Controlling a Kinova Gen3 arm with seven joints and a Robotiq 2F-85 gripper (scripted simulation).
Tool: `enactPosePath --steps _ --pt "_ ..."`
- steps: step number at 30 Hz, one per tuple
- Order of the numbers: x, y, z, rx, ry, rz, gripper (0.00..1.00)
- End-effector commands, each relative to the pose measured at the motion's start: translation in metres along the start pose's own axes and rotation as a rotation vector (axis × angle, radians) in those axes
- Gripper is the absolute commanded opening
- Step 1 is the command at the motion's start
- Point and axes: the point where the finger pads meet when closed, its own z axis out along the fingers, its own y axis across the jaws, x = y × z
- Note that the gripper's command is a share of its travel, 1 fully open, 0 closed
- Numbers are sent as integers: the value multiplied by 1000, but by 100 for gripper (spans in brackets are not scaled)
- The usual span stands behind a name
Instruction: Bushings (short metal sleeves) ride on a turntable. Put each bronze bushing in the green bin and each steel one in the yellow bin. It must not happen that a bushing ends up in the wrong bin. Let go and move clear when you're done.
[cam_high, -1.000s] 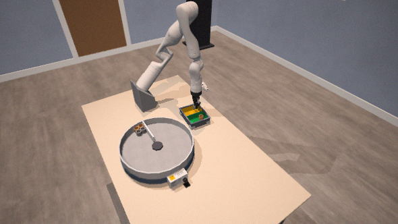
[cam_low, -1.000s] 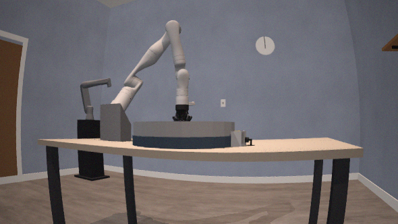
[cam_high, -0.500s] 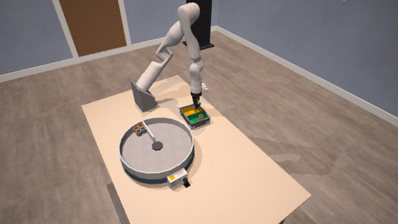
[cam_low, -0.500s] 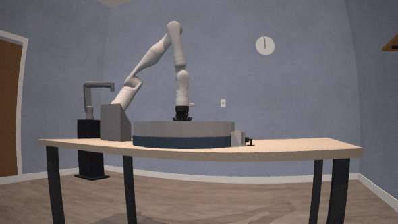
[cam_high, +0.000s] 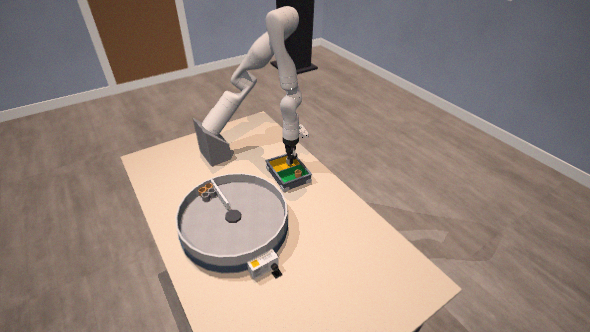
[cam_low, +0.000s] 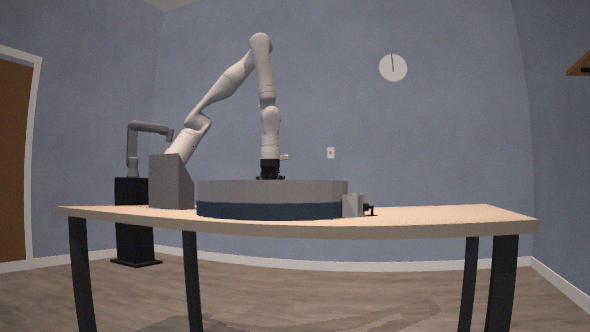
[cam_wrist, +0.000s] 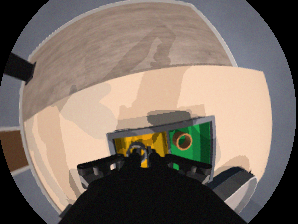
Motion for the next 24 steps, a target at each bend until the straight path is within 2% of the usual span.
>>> enactPosePath --steps 1,12,24 --pt "1 -2 5 5 3 10 0" --pt "1 -2 5 4 0 -2 0" --pt "1 -2 14 5 2 7 0"
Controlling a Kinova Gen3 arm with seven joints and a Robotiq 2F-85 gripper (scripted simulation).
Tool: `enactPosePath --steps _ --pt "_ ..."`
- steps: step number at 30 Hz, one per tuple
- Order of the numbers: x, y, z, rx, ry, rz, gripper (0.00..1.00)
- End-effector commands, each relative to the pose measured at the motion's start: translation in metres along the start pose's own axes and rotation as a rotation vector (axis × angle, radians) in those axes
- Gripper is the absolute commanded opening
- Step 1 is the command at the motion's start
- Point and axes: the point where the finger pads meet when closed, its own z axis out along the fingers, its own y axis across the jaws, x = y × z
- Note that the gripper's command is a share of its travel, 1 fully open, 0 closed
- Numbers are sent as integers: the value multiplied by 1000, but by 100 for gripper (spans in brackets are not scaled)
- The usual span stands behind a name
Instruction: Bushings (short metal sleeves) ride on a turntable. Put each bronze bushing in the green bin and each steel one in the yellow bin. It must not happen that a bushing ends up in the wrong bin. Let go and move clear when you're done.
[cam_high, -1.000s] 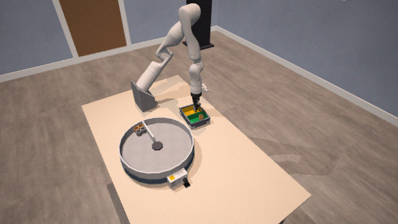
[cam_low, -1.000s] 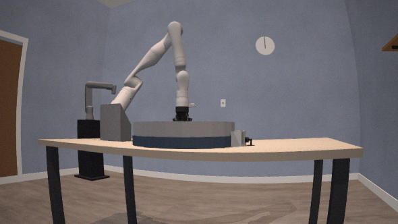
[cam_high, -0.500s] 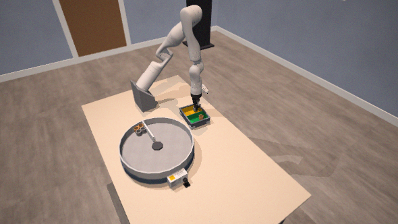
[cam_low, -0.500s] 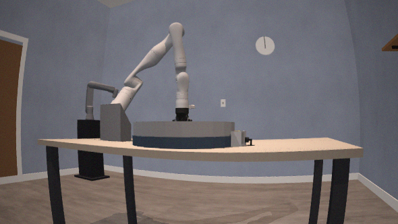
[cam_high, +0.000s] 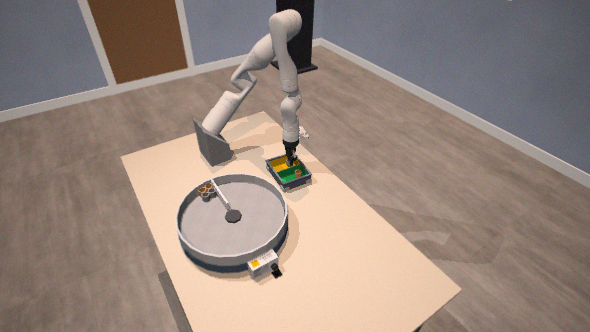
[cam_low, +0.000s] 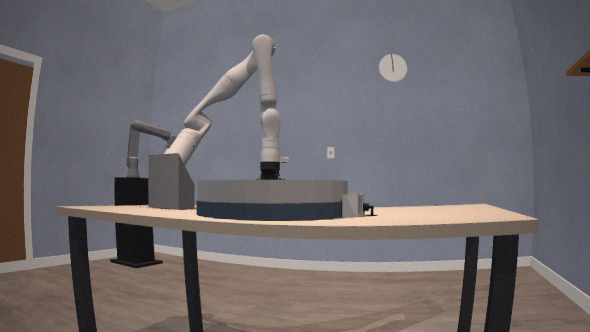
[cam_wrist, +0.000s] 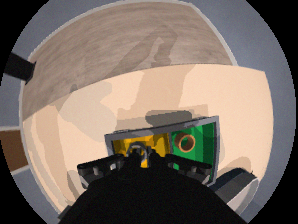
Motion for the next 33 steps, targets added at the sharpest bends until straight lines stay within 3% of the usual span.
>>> enactPosePath --steps 1,22,23,33 --pt "0 -2 5 3 3 11 0" --pt "1 -1 6 3 3 12 0" --pt "0 -1 5 3 1 0 16" --pt "0 -1 5 3 1 0 16"
